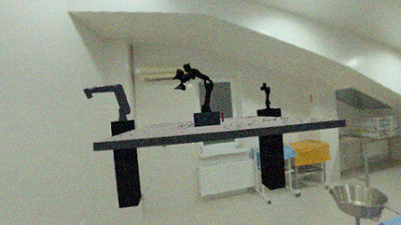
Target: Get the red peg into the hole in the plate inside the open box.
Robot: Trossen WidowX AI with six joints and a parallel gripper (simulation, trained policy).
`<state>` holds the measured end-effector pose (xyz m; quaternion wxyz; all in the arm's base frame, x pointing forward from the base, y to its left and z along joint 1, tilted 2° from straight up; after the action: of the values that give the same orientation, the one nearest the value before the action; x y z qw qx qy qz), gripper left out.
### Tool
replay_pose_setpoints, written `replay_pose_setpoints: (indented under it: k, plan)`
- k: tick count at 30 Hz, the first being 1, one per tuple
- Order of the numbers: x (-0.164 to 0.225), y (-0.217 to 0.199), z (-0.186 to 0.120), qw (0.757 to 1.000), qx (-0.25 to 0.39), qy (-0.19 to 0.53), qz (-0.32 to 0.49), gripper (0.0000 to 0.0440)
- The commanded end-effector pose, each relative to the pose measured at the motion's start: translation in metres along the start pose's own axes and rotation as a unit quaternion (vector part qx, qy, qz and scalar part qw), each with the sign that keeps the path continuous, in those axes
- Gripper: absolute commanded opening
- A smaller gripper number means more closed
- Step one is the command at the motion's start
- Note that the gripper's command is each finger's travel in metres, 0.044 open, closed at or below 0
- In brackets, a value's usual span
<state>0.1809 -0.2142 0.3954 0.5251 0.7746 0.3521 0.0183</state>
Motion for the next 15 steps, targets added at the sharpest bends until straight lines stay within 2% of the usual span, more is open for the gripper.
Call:
replay_pose_setpoints:
  k: [1, 8, 15]
  plan:
    - [0.022, -0.005, -0.001, 0.999, 0.023, 0.029, -0.039, 0.044]
    - [0.073, -0.018, -0.011, 0.985, 0.064, 0.102, -0.127, 0.044]
    - [0.121, -0.035, -0.032, 0.956, 0.095, 0.175, -0.216, 0.044]
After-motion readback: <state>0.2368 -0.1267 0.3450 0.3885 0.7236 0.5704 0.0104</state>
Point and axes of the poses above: the point midway between the two fingers, 35 mm back from their tips, its own z axis out along the fingers, its own y axis across the jaws, x = y × z, the point moved 9 cm from there along -z, back along the fingers, and after that the axes turned 9 degrees about z, right-handed, at the moved point
